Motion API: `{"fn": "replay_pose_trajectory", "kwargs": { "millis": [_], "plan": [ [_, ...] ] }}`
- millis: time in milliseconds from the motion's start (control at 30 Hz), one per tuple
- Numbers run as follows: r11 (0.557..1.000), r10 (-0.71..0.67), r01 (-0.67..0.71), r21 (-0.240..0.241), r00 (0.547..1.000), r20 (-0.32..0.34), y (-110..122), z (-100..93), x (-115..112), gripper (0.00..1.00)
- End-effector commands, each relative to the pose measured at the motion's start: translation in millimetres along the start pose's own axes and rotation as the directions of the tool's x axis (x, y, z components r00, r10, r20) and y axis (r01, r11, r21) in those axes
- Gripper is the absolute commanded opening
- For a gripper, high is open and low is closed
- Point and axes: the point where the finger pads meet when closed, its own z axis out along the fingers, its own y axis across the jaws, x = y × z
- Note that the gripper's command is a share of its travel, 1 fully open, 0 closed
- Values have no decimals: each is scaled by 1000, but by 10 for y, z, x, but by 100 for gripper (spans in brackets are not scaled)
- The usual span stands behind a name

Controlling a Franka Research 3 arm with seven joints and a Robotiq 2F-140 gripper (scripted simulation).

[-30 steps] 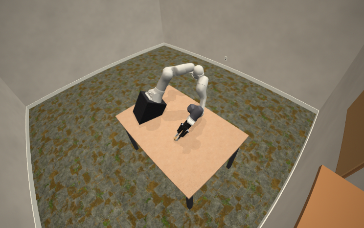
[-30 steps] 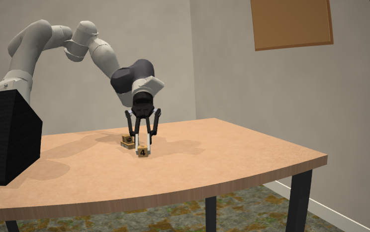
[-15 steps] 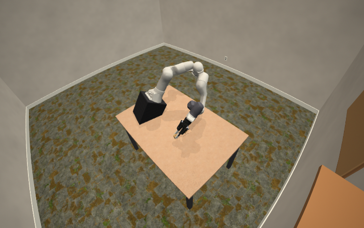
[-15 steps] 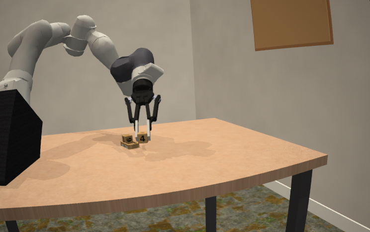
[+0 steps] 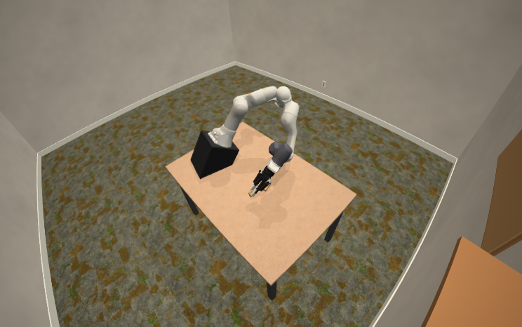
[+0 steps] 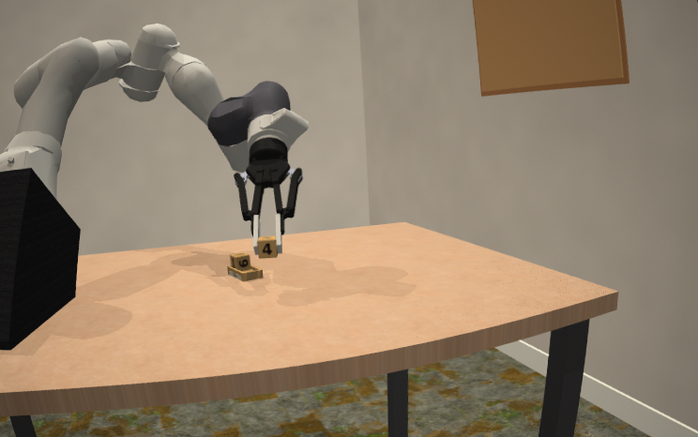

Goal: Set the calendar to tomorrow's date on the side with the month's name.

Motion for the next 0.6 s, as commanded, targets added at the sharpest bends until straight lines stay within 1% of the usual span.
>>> {"fn": "replay_pose_trajectory", "kwargs": {
  "millis": [0,100,200,267,333,433,567],
  "plan": [
    [1000,-11,11,-3,1000,-2,15,-4,2,17],
    [1000,-11,11,-4,1000,0,16,-3,2,17],
    [1000,-11,12,-10,1000,23,29,13,2,17],
    [1000,-11,12,-10,1000,23,29,13,2,17],
    [1000,-12,13,-16,998,56,42,30,3,17],
    [1000,-11,14,-22,992,123,54,45,5,17],
    [1000,-10,13,-15,978,210,39,28,19,17]
  ]
}}
